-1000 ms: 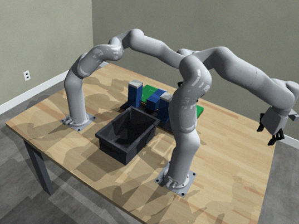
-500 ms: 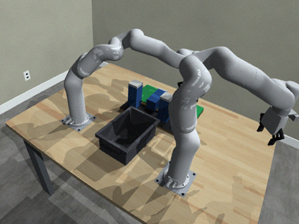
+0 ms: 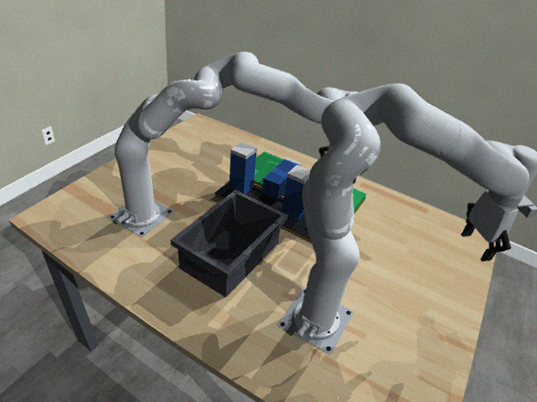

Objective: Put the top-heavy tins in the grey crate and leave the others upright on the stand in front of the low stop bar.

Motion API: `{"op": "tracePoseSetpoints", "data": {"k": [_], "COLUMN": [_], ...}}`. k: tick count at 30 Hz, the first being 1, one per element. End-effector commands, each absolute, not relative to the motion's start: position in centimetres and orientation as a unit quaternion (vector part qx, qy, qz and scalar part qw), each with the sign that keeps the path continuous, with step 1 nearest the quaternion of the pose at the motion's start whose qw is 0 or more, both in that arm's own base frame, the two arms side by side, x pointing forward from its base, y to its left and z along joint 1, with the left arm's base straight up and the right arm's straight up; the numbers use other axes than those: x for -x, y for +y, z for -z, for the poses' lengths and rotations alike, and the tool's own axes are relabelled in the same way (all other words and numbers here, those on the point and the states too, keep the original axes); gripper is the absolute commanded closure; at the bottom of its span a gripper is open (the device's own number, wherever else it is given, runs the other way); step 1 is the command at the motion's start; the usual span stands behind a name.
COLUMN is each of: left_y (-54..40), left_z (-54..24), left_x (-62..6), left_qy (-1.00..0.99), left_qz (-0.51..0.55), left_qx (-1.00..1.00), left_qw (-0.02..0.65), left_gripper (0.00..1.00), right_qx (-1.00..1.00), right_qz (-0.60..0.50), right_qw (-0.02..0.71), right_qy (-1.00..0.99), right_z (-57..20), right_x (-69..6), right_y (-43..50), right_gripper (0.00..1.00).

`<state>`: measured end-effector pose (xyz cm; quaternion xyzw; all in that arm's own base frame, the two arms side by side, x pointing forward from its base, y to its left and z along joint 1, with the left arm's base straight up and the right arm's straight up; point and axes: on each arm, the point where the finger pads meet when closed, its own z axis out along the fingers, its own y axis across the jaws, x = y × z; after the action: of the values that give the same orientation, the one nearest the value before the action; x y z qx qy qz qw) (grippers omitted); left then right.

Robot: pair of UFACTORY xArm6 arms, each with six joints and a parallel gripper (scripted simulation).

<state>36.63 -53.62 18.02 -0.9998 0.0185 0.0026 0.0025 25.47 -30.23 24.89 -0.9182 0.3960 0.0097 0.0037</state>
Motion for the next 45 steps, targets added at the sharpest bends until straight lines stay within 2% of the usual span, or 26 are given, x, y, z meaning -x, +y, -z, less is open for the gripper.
{"op": "tracePoseSetpoints", "data": {"k": [1, 45], "left_y": [-53.7, -53.6], "left_z": [-18.2, -17.0], "left_x": [-37.1, -39.9], "left_qy": [0.016, -0.003], "left_qz": [-0.001, -0.001], "left_qx": [1.0, 1.0], "left_qw": [0.0, 0.0], "left_gripper": [0.0, 0.0], "right_qx": [0.918, 0.918], "right_qz": [-0.008, -0.008], "right_qw": [0.003, 0.003], "right_qy": [0.396, 0.396], "right_z": [-25.0, -25.0], "right_x": [-25.5, -25.5], "right_y": [-30.3, -30.3], "right_gripper": [0.0, 0.0]}}
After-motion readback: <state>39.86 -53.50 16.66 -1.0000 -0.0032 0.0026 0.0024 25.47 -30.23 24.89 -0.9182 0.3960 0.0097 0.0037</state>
